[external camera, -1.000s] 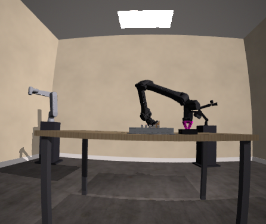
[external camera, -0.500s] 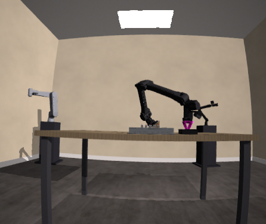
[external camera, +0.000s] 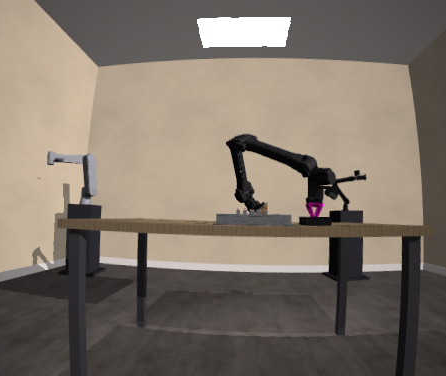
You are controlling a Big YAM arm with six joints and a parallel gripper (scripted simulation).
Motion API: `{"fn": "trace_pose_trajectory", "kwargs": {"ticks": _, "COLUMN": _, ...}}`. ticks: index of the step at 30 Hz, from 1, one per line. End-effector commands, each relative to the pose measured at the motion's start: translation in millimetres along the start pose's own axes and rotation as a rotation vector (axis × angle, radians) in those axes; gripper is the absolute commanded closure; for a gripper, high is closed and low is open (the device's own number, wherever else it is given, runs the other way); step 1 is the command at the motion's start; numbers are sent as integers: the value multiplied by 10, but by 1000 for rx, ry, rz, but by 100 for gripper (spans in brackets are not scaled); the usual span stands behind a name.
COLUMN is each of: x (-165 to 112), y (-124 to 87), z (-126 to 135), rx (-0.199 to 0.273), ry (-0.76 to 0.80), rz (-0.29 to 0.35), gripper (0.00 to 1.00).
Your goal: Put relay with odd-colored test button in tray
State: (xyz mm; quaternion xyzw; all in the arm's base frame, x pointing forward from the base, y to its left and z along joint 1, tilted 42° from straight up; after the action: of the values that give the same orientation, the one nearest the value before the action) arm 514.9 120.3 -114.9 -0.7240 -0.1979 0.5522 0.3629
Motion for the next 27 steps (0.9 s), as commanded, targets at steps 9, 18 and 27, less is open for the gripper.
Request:
{"fn": "trace_pose_trajectory", "kwargs": {"ticks": 9, "x": 46, "y": -85, "z": -35, "rx": -22, "ry": 4, "rz": -17, "gripper": 41}}
{"fn": "trace_pose_trajectory", "kwargs": {"ticks": 18, "x": 48, "y": -113, "z": -38, "rx": -24, "ry": 4, "rz": -18, "gripper": 41}}
{"fn": "trace_pose_trajectory", "kwargs": {"ticks": 27, "x": 54, "y": -200, "z": -48, "rx": -30, "ry": 5, "rz": -21, "gripper": 41}}
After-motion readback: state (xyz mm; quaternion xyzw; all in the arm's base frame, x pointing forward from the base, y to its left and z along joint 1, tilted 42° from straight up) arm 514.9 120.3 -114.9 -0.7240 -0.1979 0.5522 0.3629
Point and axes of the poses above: the point where the finger pads meet when closed, its own y axis out along the fingers, its own z axis across the jaws, x = y × z, the point moved 9 cm from there along -y, back along the fingers, and after that the axes turned 4 degrees about y, right-handed, at the moved point
